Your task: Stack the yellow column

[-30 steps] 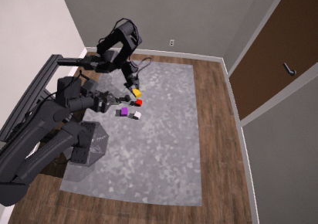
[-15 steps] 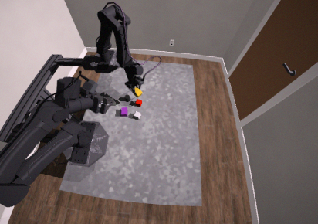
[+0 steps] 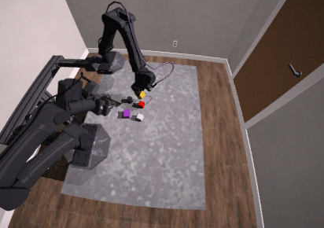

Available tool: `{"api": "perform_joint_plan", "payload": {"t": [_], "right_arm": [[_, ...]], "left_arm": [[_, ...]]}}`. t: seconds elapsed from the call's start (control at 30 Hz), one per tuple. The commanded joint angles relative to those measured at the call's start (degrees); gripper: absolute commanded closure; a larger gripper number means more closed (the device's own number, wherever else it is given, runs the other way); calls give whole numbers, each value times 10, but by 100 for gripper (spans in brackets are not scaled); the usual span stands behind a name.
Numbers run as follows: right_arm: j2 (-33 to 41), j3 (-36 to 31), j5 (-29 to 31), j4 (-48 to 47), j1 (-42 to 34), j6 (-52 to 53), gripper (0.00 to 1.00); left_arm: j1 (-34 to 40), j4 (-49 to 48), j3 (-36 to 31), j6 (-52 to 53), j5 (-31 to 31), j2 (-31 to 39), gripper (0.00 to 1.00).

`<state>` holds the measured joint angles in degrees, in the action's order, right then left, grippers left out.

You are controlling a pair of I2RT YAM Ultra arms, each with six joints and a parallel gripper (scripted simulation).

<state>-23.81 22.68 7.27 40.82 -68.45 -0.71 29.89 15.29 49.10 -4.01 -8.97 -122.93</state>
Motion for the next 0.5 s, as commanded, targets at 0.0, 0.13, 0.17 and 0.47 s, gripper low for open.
{"api": "perform_joint_plan", "payload": {"t": [0.0,0.13,0.17,0.47], "right_arm": [[9,14,1,-2,-3,1,0],[9,14,1,-2,-3,1,0],[9,14,1,-2,-3,1,0],[9,14,1,-2,-3,1,0]], "left_arm": [[-5,143,65,-36,-11,-30,65],[-7,200,106,-45,-16,-56,65],[-7,224,123,-51,-18,-65,65],[-21,442,317,-99,-41,-186,65]]}}
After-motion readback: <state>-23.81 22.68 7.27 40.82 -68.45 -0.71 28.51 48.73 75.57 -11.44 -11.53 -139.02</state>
